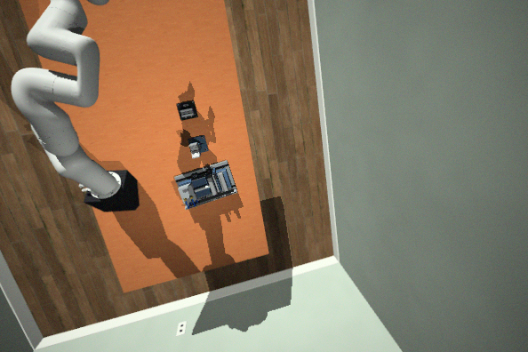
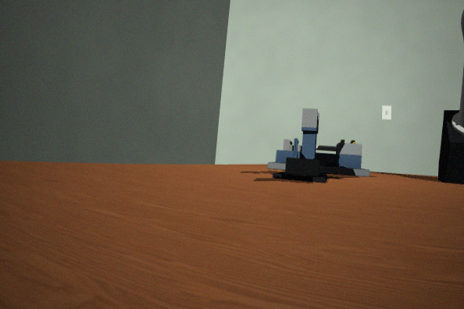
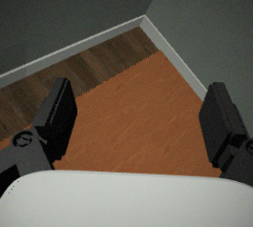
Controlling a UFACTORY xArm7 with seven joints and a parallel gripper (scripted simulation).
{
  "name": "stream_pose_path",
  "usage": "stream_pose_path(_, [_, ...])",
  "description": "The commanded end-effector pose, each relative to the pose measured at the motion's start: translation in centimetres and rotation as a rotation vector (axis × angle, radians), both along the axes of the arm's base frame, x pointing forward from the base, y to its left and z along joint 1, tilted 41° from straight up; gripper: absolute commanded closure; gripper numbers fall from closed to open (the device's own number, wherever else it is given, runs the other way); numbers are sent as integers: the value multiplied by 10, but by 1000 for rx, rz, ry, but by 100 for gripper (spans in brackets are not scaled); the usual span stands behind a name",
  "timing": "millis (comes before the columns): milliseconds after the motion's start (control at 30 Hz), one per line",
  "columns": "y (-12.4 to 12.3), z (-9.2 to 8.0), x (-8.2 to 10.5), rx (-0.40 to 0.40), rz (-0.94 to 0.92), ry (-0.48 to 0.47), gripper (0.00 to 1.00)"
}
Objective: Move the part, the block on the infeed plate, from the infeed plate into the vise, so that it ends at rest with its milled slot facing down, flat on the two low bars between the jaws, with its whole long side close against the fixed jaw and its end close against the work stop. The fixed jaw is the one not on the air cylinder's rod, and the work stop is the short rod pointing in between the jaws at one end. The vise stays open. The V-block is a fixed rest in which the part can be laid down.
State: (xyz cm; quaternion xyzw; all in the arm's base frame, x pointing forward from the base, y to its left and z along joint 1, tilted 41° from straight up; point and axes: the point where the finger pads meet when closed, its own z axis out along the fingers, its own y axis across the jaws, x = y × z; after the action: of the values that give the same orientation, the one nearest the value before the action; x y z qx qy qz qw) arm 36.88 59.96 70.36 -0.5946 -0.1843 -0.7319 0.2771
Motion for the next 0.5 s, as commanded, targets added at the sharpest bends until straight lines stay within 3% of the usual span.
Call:
stream_pose_path(0, [-4,-27,18,-129,26,-60,0])
stream_pose_path(167, [-4,-27,18,-129,26,-60,0])
stream_pose_path(200, [-8,-47,32,-204,33,-81,0])
stream_pose_path(467, [-8,-47,32,-204,33,-81,0])
